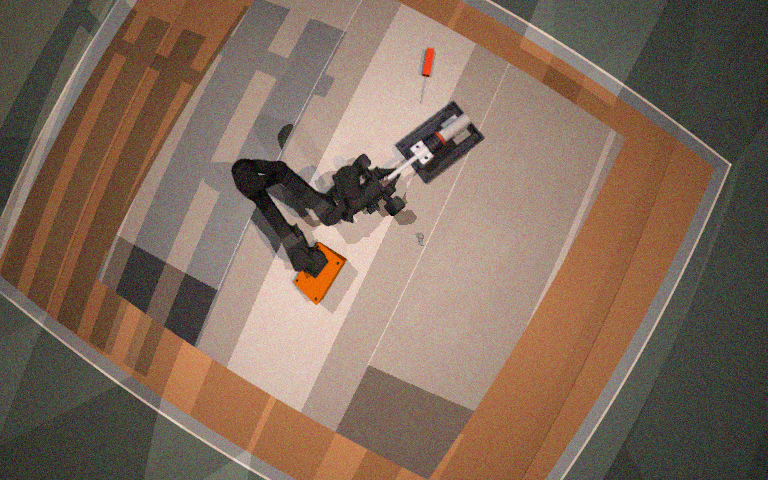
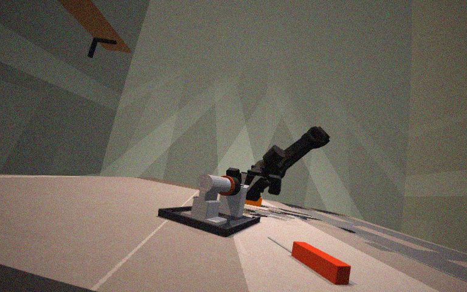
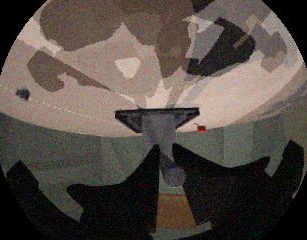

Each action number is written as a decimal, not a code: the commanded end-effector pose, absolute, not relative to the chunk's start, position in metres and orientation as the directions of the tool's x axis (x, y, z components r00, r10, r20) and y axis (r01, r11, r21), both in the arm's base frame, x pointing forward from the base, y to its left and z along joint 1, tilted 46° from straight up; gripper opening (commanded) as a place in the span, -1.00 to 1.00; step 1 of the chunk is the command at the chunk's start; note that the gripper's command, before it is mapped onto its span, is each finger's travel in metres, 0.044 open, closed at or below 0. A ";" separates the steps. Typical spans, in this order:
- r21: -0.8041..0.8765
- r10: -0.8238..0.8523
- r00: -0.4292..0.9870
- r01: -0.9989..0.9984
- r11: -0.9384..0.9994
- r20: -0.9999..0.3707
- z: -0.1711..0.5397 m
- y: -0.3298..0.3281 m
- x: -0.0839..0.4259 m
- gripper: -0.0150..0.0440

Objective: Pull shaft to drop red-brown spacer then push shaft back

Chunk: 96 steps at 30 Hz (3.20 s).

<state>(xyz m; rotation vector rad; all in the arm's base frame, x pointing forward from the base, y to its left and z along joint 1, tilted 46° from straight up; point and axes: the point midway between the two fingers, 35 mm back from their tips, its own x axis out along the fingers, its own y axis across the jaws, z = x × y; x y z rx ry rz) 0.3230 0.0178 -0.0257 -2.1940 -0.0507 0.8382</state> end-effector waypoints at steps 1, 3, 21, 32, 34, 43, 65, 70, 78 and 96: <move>-0.676 0.286 0.783 -0.221 -0.703 -0.553 -0.026 0.017 0.322 -0.49; -0.676 0.286 0.783 -0.221 -0.703 -0.553 -0.026 0.017 0.322 -0.49; -0.676 0.286 0.783 -0.221 -0.703 -0.553 -0.025 0.018 0.320 -0.49; -0.676 0.286 0.783 -0.221 -0.703 -0.553 -0.025 0.018 0.318 -0.49; -0.676 0.286 0.783 -0.221 -0.703 -0.553 -0.025 0.018 0.318 -0.49; -0.676 0.286 0.783 -0.221 -0.703 -0.553 -0.024 0.018 0.317 -0.49; -0.676 0.286 0.783 -0.221 -0.703 -0.553 -0.024 0.018 0.314 -0.49; -0.676 0.286 0.782 -0.221 -0.703 -0.553 -0.024 0.018 0.314 -0.49; -0.676 0.286 0.782 -0.221 -0.703 -0.553 -0.023 0.018 0.313 -0.49; -0.676 0.286 0.782 -0.221 -0.703 -0.553 -0.023 0.018 0.310 -0.49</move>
